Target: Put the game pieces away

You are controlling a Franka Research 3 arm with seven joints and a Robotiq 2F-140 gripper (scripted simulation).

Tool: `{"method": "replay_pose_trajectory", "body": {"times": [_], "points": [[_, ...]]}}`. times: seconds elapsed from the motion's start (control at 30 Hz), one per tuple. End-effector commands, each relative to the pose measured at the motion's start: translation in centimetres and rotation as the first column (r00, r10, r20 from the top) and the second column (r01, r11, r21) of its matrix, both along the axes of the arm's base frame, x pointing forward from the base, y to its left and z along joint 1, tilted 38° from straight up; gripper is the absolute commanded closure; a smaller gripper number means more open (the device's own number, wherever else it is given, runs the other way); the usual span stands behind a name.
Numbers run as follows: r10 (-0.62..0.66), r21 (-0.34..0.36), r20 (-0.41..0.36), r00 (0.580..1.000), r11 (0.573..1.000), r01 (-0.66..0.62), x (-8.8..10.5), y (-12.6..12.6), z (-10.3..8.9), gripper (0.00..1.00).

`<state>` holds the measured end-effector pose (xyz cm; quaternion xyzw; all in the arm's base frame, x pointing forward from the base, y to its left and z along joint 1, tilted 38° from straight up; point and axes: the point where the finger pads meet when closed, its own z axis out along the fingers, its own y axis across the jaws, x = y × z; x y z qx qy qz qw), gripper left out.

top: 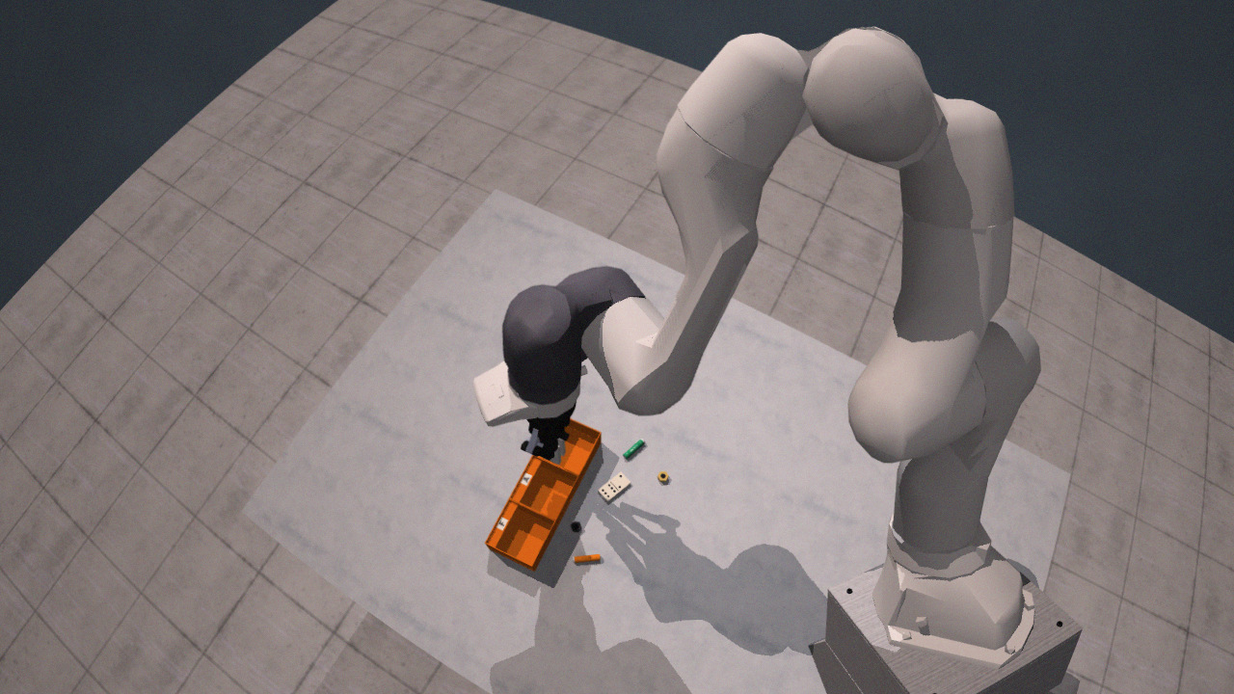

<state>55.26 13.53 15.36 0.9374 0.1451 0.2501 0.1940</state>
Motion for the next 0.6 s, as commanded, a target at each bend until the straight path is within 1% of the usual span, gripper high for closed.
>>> {"method": "replay_pose_trajectory", "body": {"times": [0.0, 0.2, 0.57], "points": [[-0.033, 0.002, 0.014, 0.999, 0.999, 0.033, -0.2, 0.9, -0.6, 0.95], [-0.033, 0.002, 0.014, 0.999, 0.999, 0.033, -0.6, 3.5, -1.9, 0.95], [-0.033, 0.002, 0.014, 0.999, 0.999, 0.033, -0.6, 3.5, -1.9, 0.95]]}}
